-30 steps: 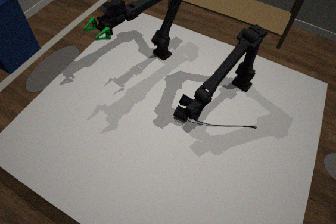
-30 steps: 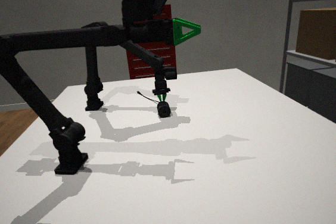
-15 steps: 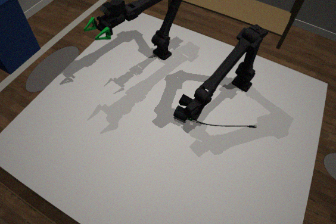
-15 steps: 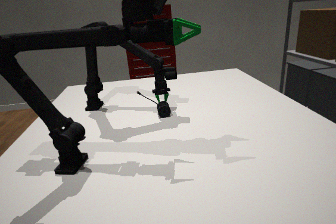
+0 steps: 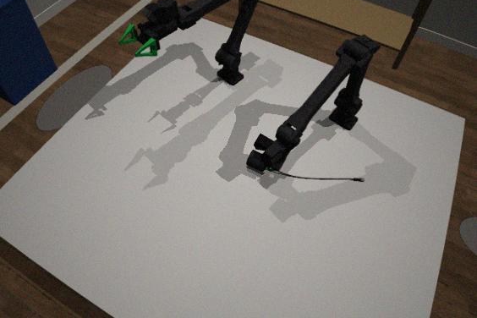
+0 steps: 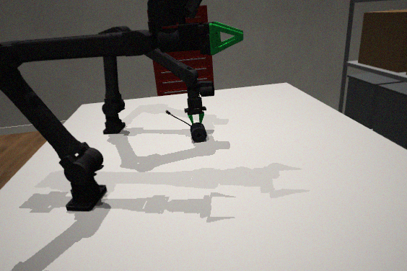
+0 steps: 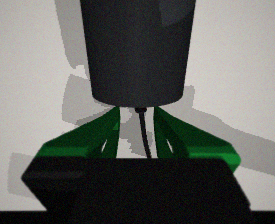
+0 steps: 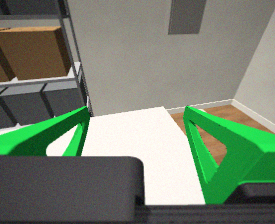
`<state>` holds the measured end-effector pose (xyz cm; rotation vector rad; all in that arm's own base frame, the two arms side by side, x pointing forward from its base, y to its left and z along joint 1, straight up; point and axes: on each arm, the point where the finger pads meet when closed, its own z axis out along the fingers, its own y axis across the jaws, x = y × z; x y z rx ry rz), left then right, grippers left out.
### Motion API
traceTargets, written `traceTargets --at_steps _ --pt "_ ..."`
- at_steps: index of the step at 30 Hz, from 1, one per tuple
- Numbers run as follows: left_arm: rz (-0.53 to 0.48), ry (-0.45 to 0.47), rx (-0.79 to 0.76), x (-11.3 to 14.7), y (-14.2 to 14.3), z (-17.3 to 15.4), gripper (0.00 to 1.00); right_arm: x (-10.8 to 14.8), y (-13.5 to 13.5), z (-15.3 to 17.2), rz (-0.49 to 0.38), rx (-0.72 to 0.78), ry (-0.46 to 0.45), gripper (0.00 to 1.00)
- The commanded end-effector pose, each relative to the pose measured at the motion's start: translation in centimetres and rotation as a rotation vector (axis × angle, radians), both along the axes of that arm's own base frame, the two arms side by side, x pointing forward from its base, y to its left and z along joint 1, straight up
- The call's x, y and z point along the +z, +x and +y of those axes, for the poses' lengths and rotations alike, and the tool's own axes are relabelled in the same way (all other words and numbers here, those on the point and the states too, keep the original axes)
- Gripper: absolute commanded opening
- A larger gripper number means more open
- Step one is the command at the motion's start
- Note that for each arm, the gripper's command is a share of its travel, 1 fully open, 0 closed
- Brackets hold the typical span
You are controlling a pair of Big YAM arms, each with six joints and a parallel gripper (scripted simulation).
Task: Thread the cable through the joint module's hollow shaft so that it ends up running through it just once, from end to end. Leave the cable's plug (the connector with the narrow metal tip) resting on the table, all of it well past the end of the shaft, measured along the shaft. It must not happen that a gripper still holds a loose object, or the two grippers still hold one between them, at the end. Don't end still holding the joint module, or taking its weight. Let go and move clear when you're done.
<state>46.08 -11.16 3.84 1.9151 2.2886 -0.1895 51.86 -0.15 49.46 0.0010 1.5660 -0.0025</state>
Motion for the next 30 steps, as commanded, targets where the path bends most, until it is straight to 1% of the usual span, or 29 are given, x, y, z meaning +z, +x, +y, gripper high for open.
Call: traceTargets --at_steps 1,9,11,21,23,24,26,27,28,30 --pt "-0.066 -0.009 0.009 2.9 2.7 -0.2 0.32 1.0 0.1 0.5 -0.014 0.01 0.009 0.96" --pt "-0.066 -0.009 0.009 2.9 2.7 -0.2 0.32 1.0 0.1 0.5 -0.014 0.01 0.009 0.96" --pt "-0.079 -0.009 -0.002 4.1 2.7 0.3 0.32 1.0 0.1 0.5 -0.014 0.01 0.009 0.96" --pt "-0.083 -0.013 -0.003 7.7 2.3 0.9 0.32 1.0 0.1 0.5 -0.014 0.01 0.009 0.96" --pt "-0.072 -0.013 -0.004 7.2 2.3 0.9 0.32 1.0 0.1 0.5 -0.014 0.01 0.009 0.96" --pt "-0.062 -0.011 -0.016 6.7 2.1 0.3 0.32 1.0 0.1 0.5 -0.014 0.01 0.009 0.96" --pt "-0.062 -0.011 -0.016 6.7 2.1 0.3 0.32 1.0 0.1 0.5 -0.014 0.01 0.009 0.96" --pt "-0.003 -0.002 -0.013 4.4 0.4 0.5 0.32 1.0 0.1 0.5 -0.014 0.01 0.009 0.96" --pt "0.024 0.002 -0.021 3.4 -0.6 0.5 0.32 1.0 0.1 0.5 -0.014 0.01 0.009 0.96" --pt "0.009 -0.001 -0.022 3.5 -0.2 0.4 0.32 1.0 0.1 0.5 -0.014 0.01 0.009 0.96"
